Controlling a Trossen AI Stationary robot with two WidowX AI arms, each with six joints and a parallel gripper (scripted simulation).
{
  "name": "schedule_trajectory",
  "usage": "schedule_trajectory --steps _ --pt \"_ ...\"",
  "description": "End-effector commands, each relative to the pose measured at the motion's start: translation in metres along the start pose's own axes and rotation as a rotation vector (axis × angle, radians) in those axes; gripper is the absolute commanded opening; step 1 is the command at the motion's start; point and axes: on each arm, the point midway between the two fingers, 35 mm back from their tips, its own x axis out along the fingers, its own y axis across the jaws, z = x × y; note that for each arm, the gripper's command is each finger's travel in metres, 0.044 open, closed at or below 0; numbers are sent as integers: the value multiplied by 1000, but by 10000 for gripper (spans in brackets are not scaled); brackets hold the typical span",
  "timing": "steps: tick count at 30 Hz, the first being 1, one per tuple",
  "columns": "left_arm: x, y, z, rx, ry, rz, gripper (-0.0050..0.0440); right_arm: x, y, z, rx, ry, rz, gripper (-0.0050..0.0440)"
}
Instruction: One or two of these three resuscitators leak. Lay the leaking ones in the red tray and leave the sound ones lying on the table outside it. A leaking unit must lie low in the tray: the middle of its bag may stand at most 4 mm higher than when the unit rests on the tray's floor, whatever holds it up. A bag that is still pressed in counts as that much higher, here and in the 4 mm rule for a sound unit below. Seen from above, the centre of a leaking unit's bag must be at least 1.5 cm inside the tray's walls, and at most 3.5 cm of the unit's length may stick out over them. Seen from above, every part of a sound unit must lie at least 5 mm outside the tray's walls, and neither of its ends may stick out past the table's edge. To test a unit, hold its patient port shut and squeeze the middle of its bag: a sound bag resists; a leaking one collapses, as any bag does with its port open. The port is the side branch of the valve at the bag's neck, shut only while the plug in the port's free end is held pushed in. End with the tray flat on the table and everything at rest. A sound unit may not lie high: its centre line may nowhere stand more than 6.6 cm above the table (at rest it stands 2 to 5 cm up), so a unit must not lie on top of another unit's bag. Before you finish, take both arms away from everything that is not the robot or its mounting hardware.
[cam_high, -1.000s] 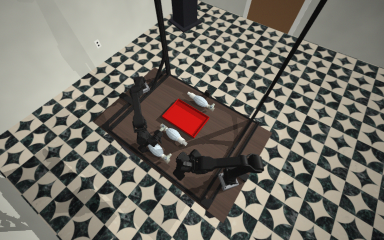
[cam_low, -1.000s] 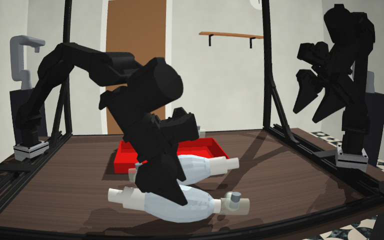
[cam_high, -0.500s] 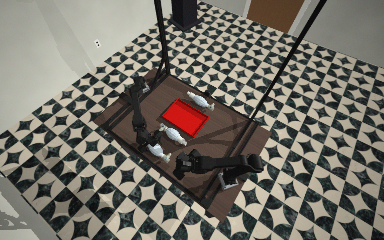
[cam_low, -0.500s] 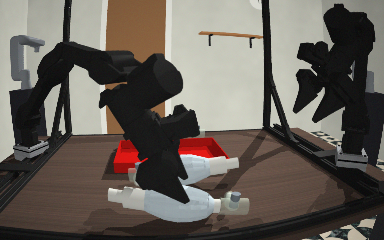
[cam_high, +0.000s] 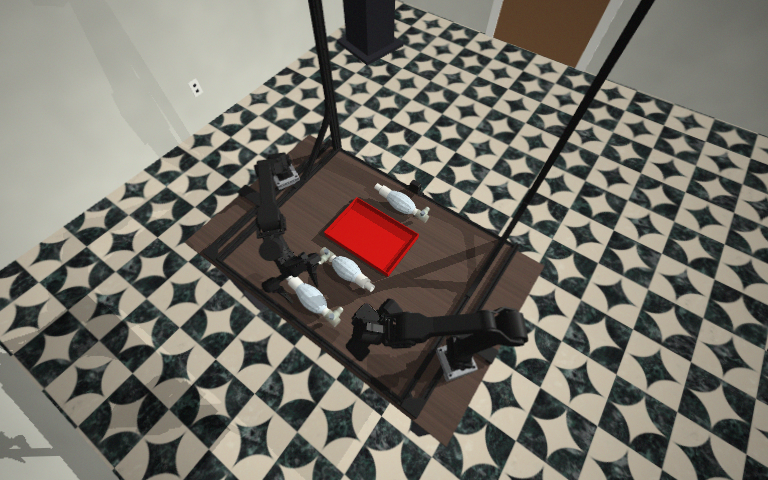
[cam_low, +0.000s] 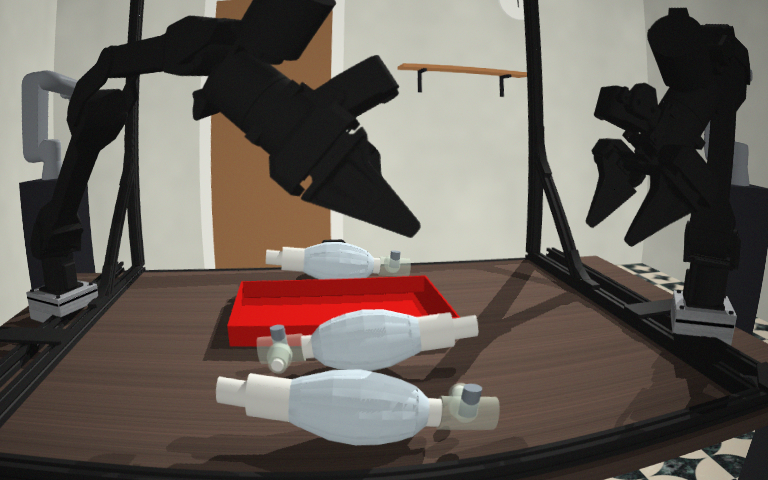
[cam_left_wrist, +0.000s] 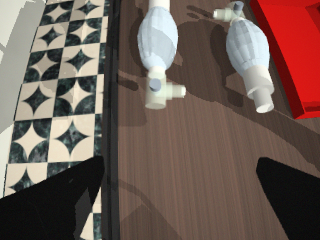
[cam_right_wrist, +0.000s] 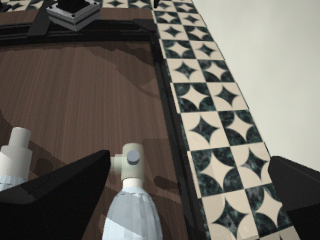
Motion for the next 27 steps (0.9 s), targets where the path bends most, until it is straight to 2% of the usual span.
schedule_trajectory --steps 1,10,16,27 --pt "0 0 0 0 0 0 440 -15 -7 20 -8 -57 -36 440" --pt "0 0 0 0 0 0 440 -93 -29 104 -32 -323 -195 440" --pt "0 0 0 0 0 0 440 -93 -29 104 -32 -323 -195 440" --pt "0 0 0 0 0 0 440 -214 -37 189 -58 -651 -357 440"
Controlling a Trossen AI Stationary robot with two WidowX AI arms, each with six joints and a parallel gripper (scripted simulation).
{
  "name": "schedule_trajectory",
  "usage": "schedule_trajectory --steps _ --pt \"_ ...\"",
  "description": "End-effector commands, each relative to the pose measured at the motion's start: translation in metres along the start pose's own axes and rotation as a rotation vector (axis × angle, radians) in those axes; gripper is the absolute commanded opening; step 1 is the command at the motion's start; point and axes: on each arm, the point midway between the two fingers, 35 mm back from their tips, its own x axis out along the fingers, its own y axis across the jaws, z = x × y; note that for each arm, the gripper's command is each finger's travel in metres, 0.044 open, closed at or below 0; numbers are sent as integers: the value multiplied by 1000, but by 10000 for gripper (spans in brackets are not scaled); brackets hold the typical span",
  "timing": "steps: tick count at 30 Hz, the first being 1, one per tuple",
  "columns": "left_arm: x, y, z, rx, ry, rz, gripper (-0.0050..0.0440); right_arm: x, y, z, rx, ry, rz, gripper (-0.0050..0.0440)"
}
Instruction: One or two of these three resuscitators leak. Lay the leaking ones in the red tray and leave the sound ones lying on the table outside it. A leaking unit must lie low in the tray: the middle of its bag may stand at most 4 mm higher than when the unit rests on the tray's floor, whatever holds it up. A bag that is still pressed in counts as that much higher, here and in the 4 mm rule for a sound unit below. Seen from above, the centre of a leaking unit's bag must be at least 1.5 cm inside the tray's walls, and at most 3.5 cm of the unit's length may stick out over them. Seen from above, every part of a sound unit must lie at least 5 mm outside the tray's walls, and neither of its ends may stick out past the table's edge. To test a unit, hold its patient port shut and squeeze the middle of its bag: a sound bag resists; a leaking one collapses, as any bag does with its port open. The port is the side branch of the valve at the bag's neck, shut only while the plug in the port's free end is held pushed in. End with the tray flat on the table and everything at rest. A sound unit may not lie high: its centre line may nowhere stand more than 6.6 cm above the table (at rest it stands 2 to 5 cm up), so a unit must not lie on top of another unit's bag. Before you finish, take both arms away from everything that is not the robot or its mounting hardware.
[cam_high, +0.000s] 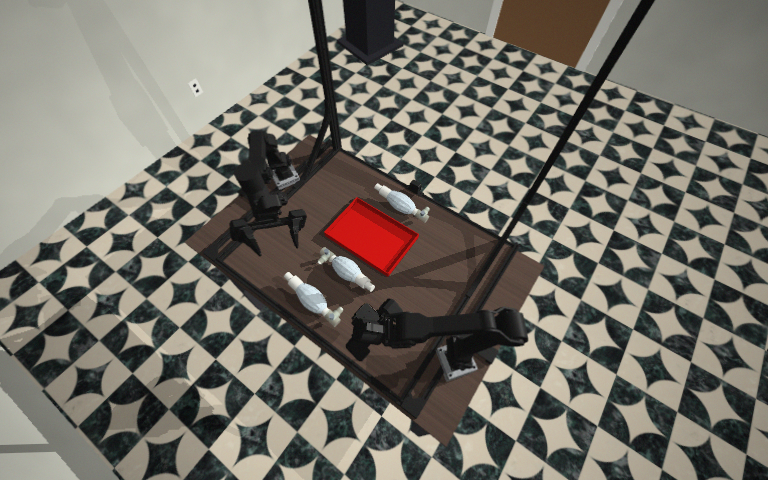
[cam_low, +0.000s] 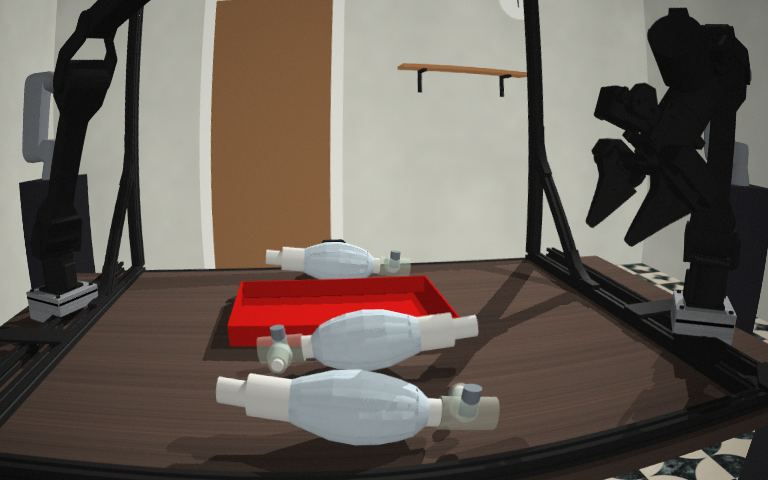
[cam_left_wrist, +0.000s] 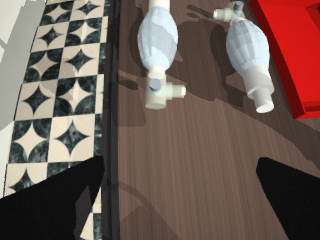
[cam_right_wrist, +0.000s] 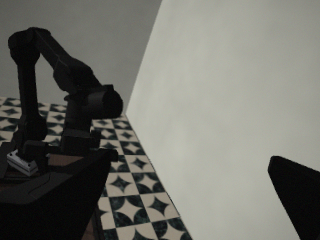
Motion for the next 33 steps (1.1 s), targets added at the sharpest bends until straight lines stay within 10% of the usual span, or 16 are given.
schedule_trajectory --steps 1,6,17,23,33 --pt "0 0 0 0 0 0 440 -20 -11 37 -2 -91 -46 440" --pt "0 0 0 0 0 0 440 -20 -11 37 -2 -91 -46 440" --pt "0 0 0 0 0 0 440 -104 -39 156 -7 -418 -186 440" --pt "0 0 0 0 0 0 440 -104 -39 156 -7 -418 -186 440" --pt "0 0 0 0 0 0 440 -205 -53 245 -2 -721 -288 440"
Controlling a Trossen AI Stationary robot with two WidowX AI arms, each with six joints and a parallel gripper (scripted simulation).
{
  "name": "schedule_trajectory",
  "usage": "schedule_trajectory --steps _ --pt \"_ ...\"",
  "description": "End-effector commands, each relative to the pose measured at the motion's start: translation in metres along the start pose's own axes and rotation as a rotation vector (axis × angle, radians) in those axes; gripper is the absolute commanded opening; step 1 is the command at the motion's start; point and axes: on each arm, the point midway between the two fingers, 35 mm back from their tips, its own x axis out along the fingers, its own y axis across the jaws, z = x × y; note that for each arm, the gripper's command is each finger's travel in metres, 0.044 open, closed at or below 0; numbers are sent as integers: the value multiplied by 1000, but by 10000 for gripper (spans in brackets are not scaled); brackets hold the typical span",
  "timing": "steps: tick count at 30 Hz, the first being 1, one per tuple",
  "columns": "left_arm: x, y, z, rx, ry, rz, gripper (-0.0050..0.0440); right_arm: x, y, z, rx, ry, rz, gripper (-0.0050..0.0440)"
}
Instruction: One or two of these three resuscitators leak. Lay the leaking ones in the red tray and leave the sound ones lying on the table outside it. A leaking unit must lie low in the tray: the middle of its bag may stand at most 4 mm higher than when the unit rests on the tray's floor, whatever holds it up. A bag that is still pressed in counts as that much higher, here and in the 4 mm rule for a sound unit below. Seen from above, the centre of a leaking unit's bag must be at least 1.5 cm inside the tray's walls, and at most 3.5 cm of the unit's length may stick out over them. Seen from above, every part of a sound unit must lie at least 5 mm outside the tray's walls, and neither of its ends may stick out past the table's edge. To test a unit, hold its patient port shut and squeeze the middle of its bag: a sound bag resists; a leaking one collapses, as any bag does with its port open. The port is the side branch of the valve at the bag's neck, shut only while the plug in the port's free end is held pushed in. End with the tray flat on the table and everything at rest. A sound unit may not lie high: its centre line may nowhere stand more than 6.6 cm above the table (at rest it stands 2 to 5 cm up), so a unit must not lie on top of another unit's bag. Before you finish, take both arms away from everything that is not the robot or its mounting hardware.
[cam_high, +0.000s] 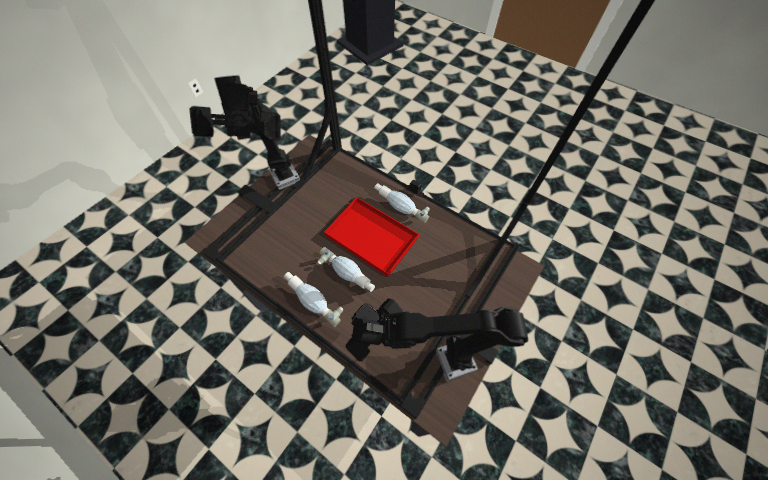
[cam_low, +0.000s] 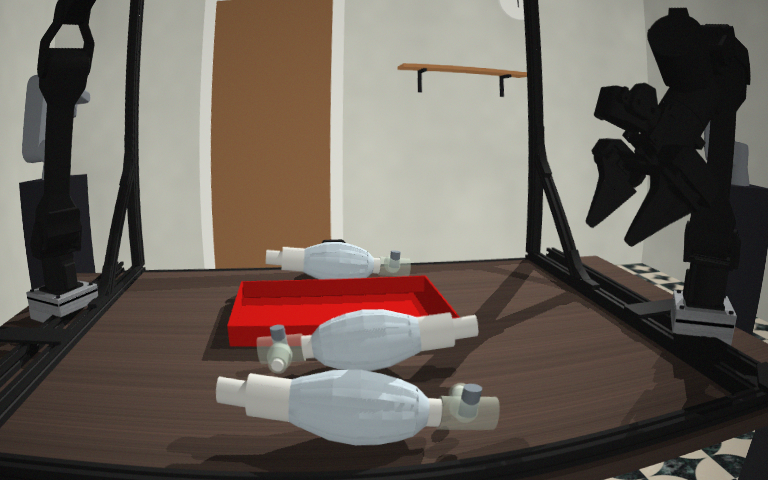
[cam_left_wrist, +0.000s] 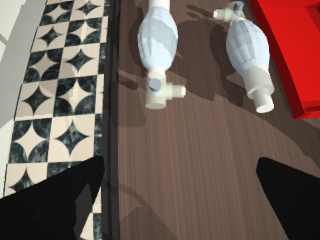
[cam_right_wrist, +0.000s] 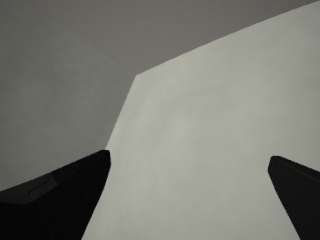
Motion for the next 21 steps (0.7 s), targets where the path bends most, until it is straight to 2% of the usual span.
schedule_trajectory --steps 1,7,8,18,21 --pt "0 0 0 0 0 0 440 -16 -13 54 8 -123 -45 440" --pt "0 0 0 0 0 0 440 -16 -13 54 8 -123 -45 440" --pt "0 0 0 0 0 0 440 -23 -16 74 5 -164 -52 440" --pt "0 0 0 0 0 0 440 -80 -39 187 35 -462 -142 440" --pt "0 0 0 0 0 0 440 -80 -39 187 35 -462 -142 440"
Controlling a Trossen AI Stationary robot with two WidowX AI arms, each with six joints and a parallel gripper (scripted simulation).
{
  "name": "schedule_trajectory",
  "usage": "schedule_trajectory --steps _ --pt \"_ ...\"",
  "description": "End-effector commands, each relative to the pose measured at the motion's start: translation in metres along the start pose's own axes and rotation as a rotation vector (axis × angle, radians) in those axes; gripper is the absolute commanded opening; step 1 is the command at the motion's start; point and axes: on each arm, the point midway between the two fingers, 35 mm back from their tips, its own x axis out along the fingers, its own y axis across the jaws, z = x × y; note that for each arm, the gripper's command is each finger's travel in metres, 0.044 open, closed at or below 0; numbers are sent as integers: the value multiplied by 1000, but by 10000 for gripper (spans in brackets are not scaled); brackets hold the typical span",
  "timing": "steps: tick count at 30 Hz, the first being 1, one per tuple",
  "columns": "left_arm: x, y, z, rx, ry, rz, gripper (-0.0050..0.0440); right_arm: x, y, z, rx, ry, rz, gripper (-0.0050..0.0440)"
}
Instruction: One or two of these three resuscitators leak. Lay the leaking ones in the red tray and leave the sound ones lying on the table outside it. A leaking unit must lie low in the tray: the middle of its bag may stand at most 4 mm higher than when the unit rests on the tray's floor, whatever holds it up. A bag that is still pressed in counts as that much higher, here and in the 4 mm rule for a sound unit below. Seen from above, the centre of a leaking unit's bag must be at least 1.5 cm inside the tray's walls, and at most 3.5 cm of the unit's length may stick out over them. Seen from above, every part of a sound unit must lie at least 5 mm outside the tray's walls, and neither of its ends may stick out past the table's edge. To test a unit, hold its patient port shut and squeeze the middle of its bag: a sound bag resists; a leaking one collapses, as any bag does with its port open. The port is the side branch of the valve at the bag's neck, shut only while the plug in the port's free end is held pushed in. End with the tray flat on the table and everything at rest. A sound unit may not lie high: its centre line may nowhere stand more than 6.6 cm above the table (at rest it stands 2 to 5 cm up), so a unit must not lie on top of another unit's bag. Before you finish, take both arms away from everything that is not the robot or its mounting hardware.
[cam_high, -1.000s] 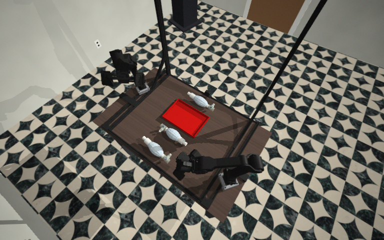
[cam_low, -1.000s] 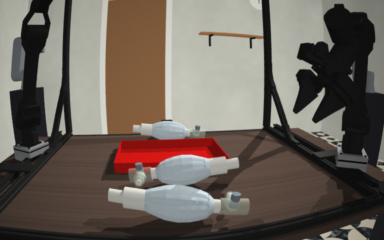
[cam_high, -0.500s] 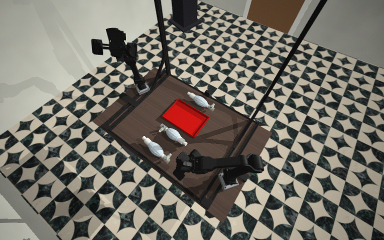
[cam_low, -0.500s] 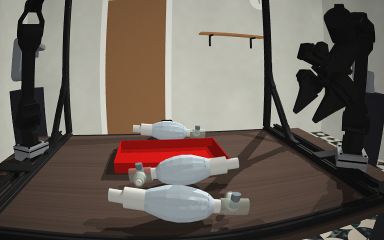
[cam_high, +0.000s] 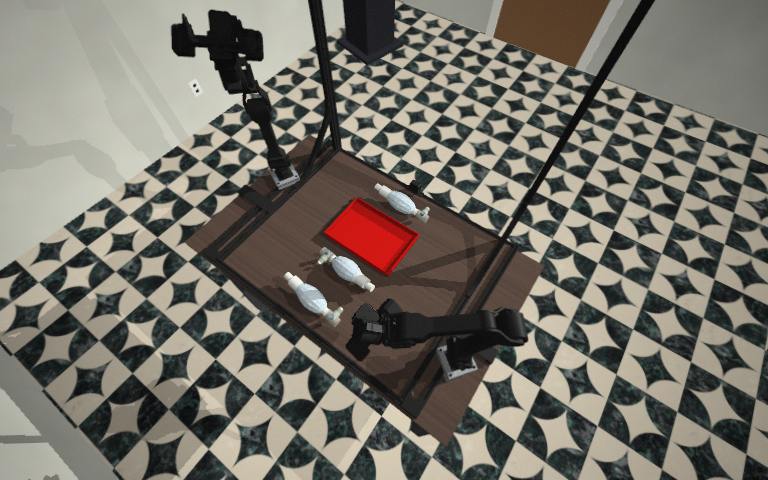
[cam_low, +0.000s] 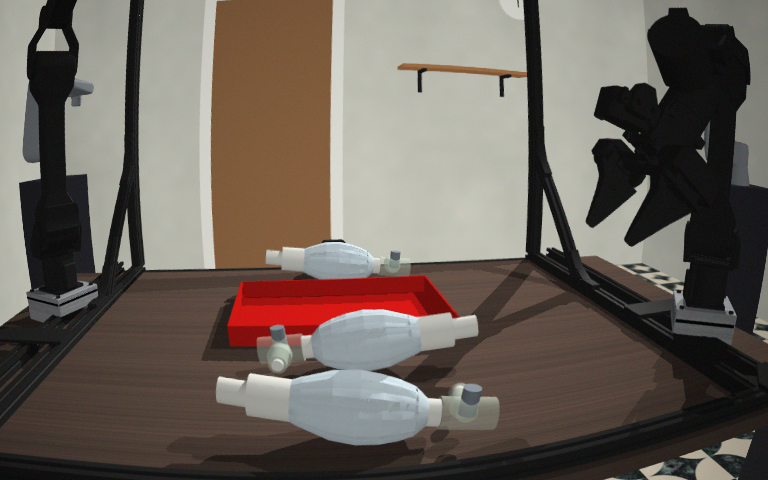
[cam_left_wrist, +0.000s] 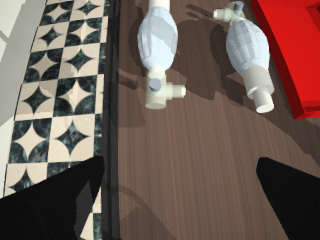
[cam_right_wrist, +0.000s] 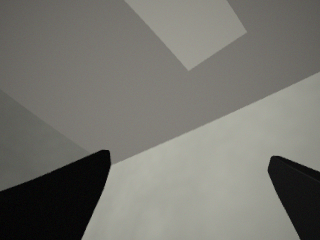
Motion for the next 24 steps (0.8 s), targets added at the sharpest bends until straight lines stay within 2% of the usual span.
schedule_trajectory --steps 1,3,4,14,20,21,24 --pt "0 0 0 0 0 0 440 -1 -1 2 9 -11 -9 440" --pt "0 0 0 0 0 0 440 -1 -1 2 9 -11 -9 440" --pt "0 0 0 0 0 0 440 -2 -5 24 7 -55 -13 440" --pt "0 0 0 0 0 0 440 -35 -25 146 55 -359 -88 440" --pt "0 0 0 0 0 0 440 -35 -25 146 55 -359 -88 440" --pt "0 0 0 0 0 0 440 -40 -27 165 54 -396 -90 440" --pt "0 0 0 0 0 0 440 -51 -31 187 68 -458 -104 440"
